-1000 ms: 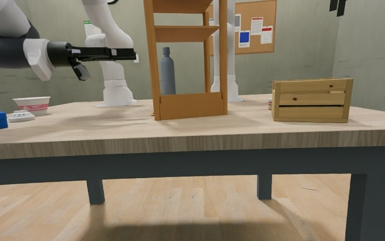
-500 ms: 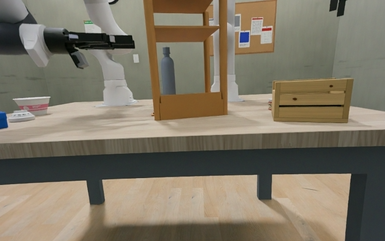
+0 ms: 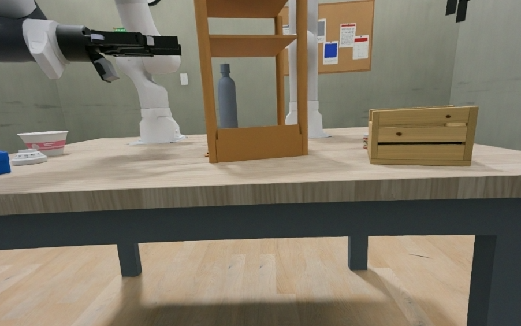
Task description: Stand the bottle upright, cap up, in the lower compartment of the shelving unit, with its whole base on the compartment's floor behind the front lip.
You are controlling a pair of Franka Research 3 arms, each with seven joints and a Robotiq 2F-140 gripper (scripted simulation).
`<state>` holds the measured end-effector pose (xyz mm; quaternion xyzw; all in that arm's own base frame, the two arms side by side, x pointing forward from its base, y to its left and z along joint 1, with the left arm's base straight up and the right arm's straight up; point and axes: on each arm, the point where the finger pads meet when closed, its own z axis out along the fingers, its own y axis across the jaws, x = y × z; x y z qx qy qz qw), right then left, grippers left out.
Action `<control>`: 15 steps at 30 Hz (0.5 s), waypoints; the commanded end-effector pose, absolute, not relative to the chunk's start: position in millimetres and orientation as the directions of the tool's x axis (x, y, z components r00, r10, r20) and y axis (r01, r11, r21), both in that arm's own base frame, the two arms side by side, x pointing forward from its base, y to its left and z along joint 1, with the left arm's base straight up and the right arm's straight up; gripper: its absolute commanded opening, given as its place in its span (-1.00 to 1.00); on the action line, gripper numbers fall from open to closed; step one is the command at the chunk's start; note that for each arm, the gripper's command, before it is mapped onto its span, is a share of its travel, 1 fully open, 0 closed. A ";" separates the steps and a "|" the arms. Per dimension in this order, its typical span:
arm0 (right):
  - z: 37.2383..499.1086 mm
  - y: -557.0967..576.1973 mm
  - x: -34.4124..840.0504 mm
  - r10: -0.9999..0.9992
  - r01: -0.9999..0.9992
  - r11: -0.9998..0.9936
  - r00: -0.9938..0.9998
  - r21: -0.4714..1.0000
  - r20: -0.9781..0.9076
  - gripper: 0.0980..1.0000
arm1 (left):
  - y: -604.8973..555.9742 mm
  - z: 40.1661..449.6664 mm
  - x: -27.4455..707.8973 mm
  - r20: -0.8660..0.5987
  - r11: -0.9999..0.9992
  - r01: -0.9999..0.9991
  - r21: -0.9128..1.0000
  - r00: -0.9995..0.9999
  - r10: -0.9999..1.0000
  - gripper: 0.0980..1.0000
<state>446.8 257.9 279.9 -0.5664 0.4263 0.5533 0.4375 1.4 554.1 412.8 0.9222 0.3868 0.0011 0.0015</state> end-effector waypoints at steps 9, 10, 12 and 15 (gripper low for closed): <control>284.1 257.0 446.7 0.000 -0.968 -0.251 0.000 0.000 -1.000 1.00 | 554.1 412.9 1.4 0.001 -0.701 0.713 0.004 0.701 0.713 1.00; 284.1 257.0 446.7 0.000 -0.968 -0.251 0.000 0.000 -1.000 1.00 | 554.1 412.9 1.4 0.001 -0.701 0.713 0.004 0.701 0.713 1.00; 284.1 257.0 446.7 0.000 -0.968 -0.251 0.000 0.000 -1.000 1.00 | 554.1 412.9 1.4 0.001 -0.701 0.713 0.004 0.701 0.713 1.00; 284.1 257.0 446.7 0.000 -0.968 -0.251 0.000 0.000 -1.000 1.00 | 554.1 412.9 1.4 0.001 -0.701 0.713 0.004 0.701 0.713 1.00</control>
